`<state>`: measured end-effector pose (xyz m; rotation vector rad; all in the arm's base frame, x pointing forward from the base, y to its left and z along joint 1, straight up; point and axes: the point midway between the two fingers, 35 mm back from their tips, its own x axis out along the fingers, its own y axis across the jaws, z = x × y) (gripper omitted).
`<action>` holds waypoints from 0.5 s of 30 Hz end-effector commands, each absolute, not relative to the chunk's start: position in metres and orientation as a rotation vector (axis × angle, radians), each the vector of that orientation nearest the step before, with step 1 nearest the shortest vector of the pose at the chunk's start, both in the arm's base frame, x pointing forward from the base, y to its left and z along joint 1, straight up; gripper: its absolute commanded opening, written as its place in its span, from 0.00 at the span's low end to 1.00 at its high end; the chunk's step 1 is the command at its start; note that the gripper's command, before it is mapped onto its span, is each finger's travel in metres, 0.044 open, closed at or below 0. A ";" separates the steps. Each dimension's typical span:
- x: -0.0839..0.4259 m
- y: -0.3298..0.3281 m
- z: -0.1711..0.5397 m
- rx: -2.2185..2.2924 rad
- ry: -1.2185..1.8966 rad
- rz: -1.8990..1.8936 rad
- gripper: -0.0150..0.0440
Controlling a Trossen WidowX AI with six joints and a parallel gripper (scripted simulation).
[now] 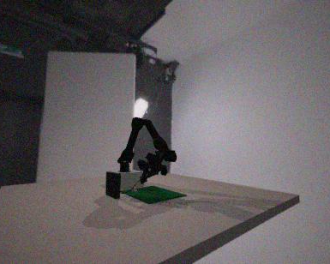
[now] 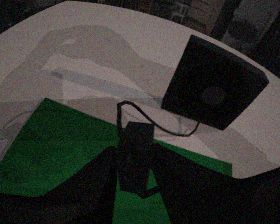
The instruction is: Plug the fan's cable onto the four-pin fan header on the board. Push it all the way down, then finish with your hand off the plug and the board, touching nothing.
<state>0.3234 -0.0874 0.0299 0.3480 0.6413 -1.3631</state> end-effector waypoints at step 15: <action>0.319 -0.076 0.034 0.213 0.384 -1.345 0.25</action>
